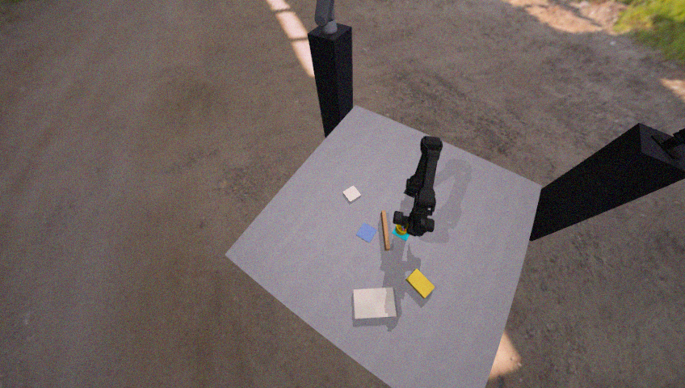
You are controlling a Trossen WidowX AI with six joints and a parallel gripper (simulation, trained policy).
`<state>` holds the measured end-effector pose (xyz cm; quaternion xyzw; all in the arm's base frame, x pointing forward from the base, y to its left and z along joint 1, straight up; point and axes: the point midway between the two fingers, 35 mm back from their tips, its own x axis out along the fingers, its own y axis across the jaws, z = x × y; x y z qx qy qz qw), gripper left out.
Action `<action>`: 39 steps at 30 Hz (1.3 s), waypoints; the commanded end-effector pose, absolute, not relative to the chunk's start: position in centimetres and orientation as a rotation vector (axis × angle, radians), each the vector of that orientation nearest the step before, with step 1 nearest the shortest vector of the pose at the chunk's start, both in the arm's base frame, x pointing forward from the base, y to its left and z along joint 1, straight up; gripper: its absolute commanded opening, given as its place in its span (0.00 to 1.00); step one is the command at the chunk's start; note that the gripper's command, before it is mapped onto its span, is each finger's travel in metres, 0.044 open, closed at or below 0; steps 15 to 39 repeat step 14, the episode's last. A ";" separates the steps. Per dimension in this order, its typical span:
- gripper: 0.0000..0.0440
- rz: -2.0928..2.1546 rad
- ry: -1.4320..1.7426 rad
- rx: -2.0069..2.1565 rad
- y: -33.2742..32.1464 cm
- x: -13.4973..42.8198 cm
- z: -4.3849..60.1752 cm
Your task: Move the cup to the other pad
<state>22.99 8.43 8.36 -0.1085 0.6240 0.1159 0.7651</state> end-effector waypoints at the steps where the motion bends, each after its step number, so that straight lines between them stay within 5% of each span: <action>1: 0.46 0.262 1.340 -0.225 8.4 22.7 8.8; 14: 0.63 0.270 1.264 -0.169 8.4 22.2 11.3; 39: 0.63 0.270 1.264 -0.169 8.4 22.2 11.3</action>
